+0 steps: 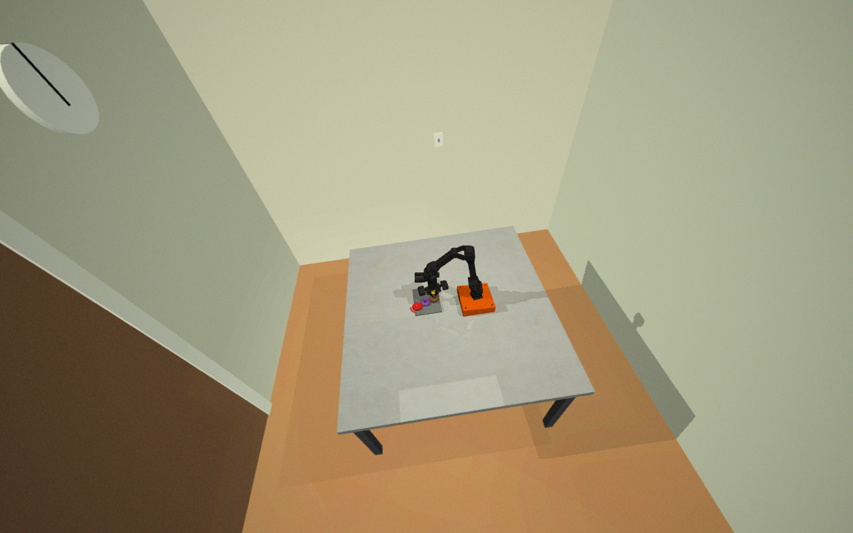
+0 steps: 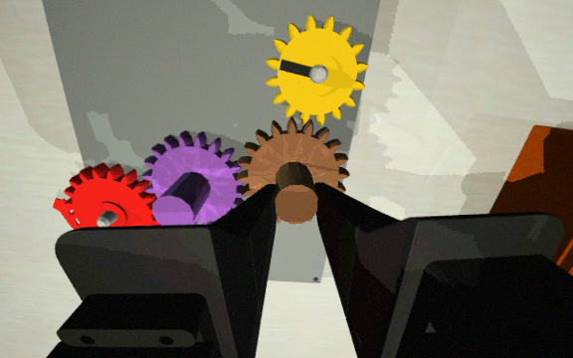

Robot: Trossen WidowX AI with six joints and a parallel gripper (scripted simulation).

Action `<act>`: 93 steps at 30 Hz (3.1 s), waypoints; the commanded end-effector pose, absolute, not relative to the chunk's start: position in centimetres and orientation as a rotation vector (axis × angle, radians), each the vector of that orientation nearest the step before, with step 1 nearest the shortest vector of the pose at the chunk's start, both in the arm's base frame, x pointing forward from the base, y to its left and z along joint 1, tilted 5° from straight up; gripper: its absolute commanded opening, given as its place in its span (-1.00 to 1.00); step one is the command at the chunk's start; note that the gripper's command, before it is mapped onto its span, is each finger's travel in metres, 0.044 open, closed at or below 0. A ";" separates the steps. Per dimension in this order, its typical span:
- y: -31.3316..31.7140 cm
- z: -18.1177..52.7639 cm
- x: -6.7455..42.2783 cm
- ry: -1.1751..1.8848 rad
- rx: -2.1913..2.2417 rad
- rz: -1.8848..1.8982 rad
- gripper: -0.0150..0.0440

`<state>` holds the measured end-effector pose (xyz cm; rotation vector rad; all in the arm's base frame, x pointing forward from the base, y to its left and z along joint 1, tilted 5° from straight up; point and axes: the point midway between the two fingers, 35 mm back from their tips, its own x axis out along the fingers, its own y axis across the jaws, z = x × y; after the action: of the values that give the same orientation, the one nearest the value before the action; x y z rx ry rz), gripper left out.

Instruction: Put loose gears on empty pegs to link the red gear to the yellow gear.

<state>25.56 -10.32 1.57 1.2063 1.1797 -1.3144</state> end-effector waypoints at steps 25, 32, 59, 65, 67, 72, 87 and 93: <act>-10.3 1.0 25.5 1.201 1.173 -1.282 -0.49; -10.4 0.9 25.4 1.138 1.258 -1.369 -0.49; -9.8 9.9 25.5 1.200 1.177 -1.287 0.69; -9.8 9.9 25.5 1.200 1.177 -1.287 1.00; -9.8 9.9 25.5 1.200 1.177 -1.287 1.00; -9.8 9.9 25.5 1.200 1.177 -1.287 1.00; -9.8 9.9 25.5 1.200 1.177 -1.287 1.00; -9.8 9.9 25.5 1.200 1.177 -1.287 1.00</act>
<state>25.55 -9.79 9.87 1.1741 1.2009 -1.2845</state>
